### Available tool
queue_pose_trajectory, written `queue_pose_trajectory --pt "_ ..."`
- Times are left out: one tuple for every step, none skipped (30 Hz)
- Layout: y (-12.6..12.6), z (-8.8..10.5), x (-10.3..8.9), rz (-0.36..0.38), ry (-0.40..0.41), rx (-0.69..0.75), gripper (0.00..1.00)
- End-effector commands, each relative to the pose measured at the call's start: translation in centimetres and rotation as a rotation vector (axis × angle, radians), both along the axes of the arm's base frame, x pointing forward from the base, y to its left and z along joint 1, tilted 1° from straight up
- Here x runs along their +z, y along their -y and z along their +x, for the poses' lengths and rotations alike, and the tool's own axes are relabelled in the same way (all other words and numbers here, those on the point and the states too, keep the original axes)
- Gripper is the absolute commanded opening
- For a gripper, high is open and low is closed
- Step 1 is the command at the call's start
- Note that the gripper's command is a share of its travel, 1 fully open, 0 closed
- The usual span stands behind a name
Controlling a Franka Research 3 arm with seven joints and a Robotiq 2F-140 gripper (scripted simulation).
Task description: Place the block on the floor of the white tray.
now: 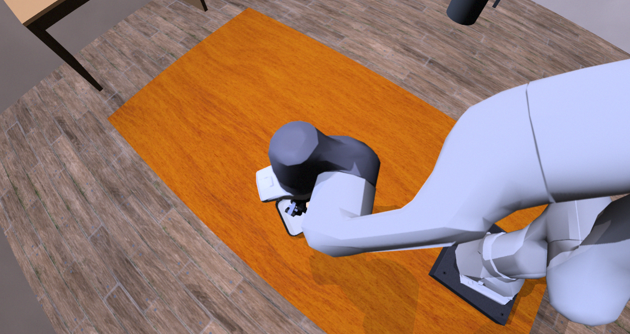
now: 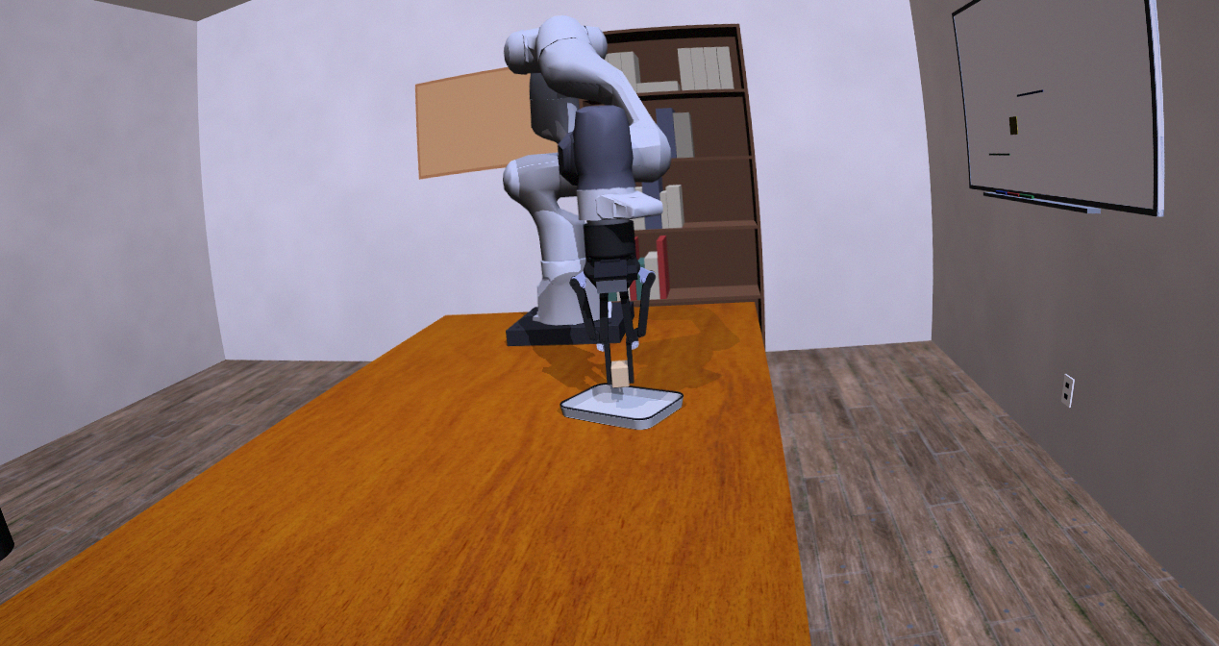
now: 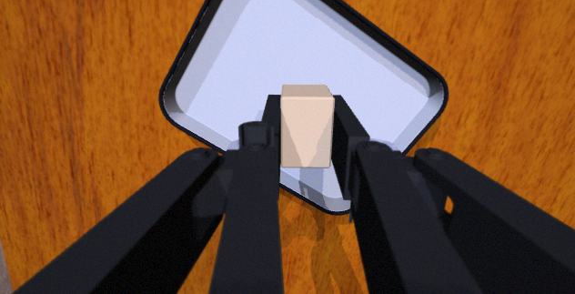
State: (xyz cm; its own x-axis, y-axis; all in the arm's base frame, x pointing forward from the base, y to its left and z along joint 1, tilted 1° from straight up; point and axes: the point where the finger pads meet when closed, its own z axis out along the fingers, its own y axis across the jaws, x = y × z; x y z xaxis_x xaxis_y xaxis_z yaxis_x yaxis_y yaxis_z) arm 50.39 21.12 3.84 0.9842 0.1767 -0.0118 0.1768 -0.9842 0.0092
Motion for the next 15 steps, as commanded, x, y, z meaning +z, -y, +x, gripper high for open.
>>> queue_pose_trajectory --pt "0.0 0.1 -0.8 0.000 0.004 -0.002 0.10" --pt "0.0 0.1 -1.0 0.000 0.004 -0.002 0.10" --pt "0.0 0.1 -1.3 0.000 0.004 -0.002 0.10" --pt "0.0 0.1 -1.6 0.000 0.004 -0.002 0.10" --pt "0.1 0.1 -1.8 0.000 0.004 -0.002 0.10" --pt "0.1 0.0 -2.1 0.000 0.004 -0.002 0.10" --pt "0.1 0.0 -2.4 0.000 0.004 -0.002 0.10" --pt "0.1 0.0 -2.6 0.000 0.004 -0.002 0.10" --pt "0.1 0.0 -2.8 0.000 0.004 -0.002 0.10" --pt "0.1 0.0 -3.0 0.000 0.004 -0.002 0.10" --pt "0.1 0.0 -3.2 0.000 0.004 -0.002 0.10" --pt "0.1 0.0 -3.4 0.000 0.004 -0.002 0.10" --pt "0.1 0.0 -3.6 0.000 0.004 -0.002 0.10" --pt "0.1 0.0 -3.6 0.000 0.004 -0.002 0.10" --pt "0.1 0.0 -3.6 0.000 0.004 -0.002 0.10"
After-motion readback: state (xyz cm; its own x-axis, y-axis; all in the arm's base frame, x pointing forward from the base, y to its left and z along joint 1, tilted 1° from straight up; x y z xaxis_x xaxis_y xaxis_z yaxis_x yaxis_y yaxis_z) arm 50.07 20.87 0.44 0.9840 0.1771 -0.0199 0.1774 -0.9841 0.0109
